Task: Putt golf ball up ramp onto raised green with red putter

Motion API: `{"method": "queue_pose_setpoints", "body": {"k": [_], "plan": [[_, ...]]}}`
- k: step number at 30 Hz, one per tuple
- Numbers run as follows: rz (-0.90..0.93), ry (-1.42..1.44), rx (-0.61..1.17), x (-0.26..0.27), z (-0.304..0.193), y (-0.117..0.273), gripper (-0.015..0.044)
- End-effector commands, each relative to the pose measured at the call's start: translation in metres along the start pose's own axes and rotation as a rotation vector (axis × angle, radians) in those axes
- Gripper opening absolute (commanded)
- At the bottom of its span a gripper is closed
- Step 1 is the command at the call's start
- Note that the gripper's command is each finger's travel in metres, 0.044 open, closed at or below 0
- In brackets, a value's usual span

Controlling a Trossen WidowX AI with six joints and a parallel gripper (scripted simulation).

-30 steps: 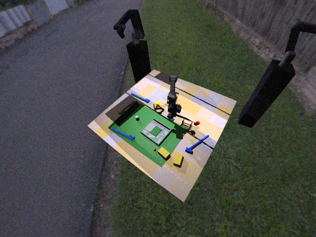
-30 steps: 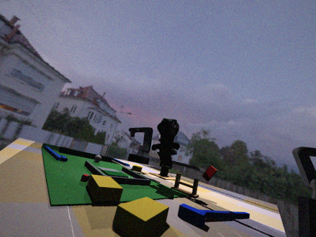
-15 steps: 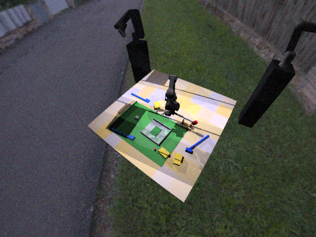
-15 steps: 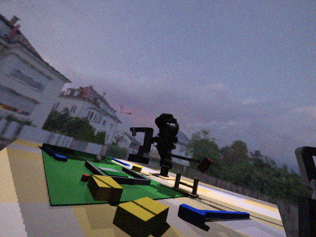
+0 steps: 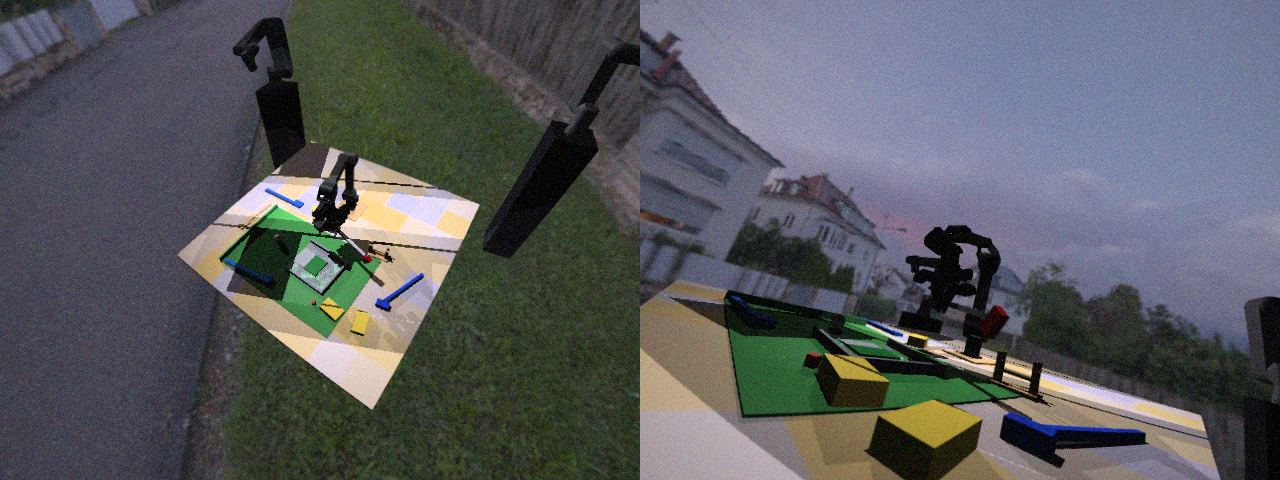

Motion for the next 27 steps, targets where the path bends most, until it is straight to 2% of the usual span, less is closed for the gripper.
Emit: {"method": "queue_pose_setpoints", "body": {"k": [1, 27], "plan": [[-0.021, -0.096, 0.012, -0.017, -0.015, 0.005, 0.0000], [-0.122, -0.658, 0.081, -0.090, -0.138, 0.041, 0.0000]]}}
Point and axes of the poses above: the point midway between the two fingers, 35 mm back from their tips, its own y axis back along the fingers, its own x axis across the jaws, z = x × y, the point moved 3 cm from there along y, back along the fingers, and after that the axes turned 12 degrees about -y, right-handed, at the moved point
